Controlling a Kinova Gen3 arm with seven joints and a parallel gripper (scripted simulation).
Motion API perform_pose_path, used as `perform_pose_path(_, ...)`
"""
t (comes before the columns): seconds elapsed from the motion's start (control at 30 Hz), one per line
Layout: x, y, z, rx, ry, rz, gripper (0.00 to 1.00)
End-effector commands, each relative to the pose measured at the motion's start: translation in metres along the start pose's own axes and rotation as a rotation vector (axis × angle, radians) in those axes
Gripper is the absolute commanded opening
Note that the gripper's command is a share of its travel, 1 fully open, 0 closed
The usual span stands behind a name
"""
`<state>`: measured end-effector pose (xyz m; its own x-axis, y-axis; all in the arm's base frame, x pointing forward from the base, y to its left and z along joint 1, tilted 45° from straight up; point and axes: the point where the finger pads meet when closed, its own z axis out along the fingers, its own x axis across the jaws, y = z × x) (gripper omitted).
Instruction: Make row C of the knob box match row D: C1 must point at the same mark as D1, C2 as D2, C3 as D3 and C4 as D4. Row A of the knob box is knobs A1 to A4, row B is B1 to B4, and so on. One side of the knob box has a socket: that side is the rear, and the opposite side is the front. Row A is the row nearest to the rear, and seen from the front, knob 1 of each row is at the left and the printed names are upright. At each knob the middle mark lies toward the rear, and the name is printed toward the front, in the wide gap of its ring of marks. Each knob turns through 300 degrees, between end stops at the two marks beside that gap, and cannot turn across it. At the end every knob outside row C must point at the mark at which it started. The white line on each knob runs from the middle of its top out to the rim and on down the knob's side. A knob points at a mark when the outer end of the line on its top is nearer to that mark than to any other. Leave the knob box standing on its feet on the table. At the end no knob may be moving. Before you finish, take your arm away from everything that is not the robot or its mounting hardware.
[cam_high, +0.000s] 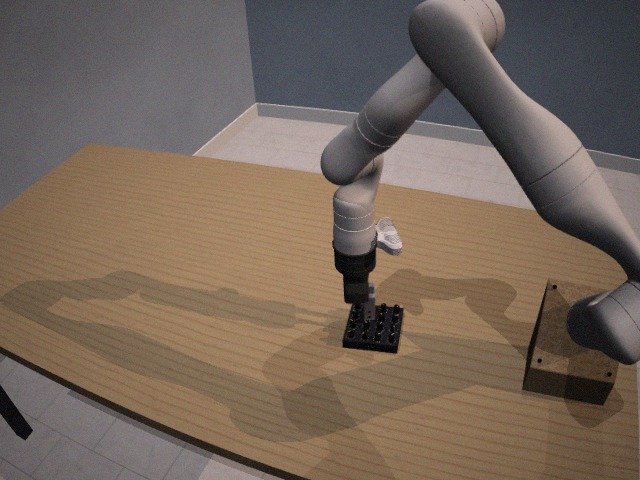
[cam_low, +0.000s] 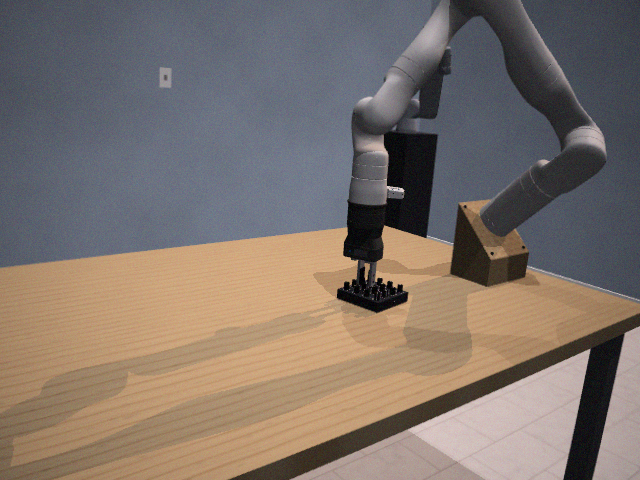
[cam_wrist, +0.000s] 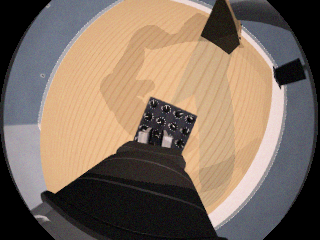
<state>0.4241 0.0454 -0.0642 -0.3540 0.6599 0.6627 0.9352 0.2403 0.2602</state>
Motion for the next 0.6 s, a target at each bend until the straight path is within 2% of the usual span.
perform_pose_path(0.0, -0.002, 0.001, -0.006, -0.004, -0.005, 0.0, 0.46)
perform_pose_path(0.3, -0.002, 0.001, -0.029, -0.004, -0.005, 0.0, 0.46)
perform_pose_path(0.57, -0.002, 0.001, -0.033, -0.004, -0.005, 0.0, 0.46)
